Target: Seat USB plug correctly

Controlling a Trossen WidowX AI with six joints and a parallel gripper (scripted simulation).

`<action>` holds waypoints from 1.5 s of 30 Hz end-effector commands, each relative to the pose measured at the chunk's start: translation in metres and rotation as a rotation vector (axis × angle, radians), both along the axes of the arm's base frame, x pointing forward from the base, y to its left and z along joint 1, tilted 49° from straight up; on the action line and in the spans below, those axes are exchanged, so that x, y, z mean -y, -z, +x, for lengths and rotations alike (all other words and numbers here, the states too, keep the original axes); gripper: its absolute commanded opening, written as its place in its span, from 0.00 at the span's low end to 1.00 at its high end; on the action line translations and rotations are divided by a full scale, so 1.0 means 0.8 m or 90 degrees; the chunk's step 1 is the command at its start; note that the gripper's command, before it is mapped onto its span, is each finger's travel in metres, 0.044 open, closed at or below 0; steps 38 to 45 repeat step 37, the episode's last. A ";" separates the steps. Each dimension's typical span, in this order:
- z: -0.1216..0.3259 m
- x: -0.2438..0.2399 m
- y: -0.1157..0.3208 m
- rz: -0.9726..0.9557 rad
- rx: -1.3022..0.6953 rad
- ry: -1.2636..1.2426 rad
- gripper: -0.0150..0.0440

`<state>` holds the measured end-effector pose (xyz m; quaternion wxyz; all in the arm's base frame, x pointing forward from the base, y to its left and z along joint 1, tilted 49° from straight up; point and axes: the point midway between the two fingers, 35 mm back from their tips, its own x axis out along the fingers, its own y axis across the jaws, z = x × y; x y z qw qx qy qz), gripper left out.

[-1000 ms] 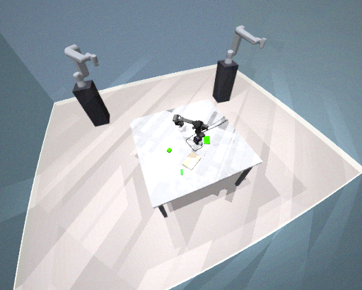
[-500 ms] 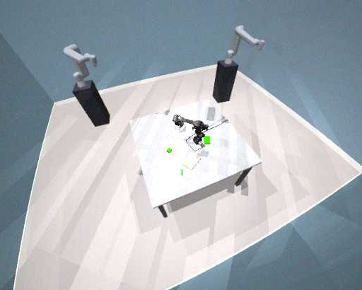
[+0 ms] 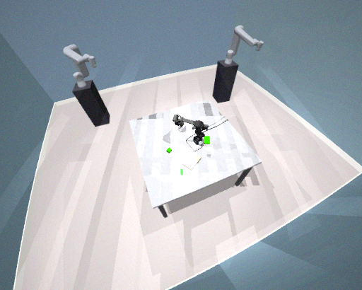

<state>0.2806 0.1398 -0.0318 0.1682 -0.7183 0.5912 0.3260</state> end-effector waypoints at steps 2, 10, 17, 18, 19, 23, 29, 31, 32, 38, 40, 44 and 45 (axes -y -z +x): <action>0.002 0.003 0.000 -0.003 0.001 0.000 0.25; 0.000 0.000 0.000 0.000 0.000 0.000 0.42; 0.000 0.000 0.000 0.000 0.000 0.000 0.42; 0.000 0.000 0.000 0.000 0.000 0.000 0.42; 0.000 0.000 0.000 0.000 0.000 0.000 0.42; 0.000 0.000 0.000 0.000 0.000 0.000 0.42; 0.000 -0.003 -0.002 0.000 0.000 0.000 0.42; 0.000 -0.004 -0.004 0.000 0.000 0.000 0.42; -0.001 -0.005 -0.005 0.000 0.000 0.000 0.42; -0.001 -0.010 -0.009 0.000 0.000 0.000 0.42; -0.001 -0.010 -0.009 0.000 0.000 0.000 0.42; -0.001 -0.010 -0.009 0.000 0.000 0.000 0.42; -0.001 -0.010 -0.009 0.000 0.000 0.000 0.42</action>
